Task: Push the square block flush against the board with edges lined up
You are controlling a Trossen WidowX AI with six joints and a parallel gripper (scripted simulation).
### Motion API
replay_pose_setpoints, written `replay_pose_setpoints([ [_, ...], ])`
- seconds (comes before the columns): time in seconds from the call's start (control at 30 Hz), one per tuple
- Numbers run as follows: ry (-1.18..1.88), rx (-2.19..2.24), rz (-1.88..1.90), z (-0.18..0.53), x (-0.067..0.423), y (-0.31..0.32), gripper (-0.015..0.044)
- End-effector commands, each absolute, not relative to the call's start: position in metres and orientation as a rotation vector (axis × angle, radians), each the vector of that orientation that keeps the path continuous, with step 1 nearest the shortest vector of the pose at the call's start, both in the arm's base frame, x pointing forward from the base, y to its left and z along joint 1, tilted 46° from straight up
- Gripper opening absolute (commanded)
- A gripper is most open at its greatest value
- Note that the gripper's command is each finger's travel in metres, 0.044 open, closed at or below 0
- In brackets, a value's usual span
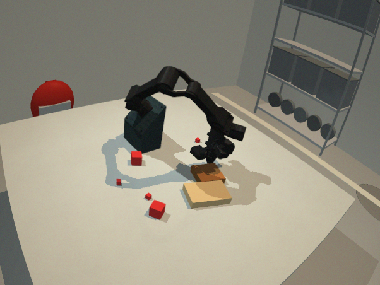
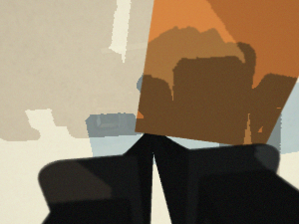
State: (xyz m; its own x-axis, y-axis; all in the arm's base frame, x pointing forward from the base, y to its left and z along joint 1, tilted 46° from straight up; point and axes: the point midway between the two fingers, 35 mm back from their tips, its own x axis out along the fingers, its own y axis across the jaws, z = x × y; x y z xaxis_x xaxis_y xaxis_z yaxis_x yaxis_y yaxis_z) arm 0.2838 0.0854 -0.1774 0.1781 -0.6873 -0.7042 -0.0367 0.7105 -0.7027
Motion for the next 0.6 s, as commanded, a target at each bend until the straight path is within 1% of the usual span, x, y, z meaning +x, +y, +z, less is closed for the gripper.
replay_pose_setpoints([
  [0.0,1.321,-0.671,-0.520,-0.176,0.294,0.084,0.0000],
  [0.2,1.321,-0.671,-0.520,-0.174,0.301,0.085,0.0000],
  [0.57,1.322,-0.671,-0.519,-0.178,0.286,0.084,0.0000],
])
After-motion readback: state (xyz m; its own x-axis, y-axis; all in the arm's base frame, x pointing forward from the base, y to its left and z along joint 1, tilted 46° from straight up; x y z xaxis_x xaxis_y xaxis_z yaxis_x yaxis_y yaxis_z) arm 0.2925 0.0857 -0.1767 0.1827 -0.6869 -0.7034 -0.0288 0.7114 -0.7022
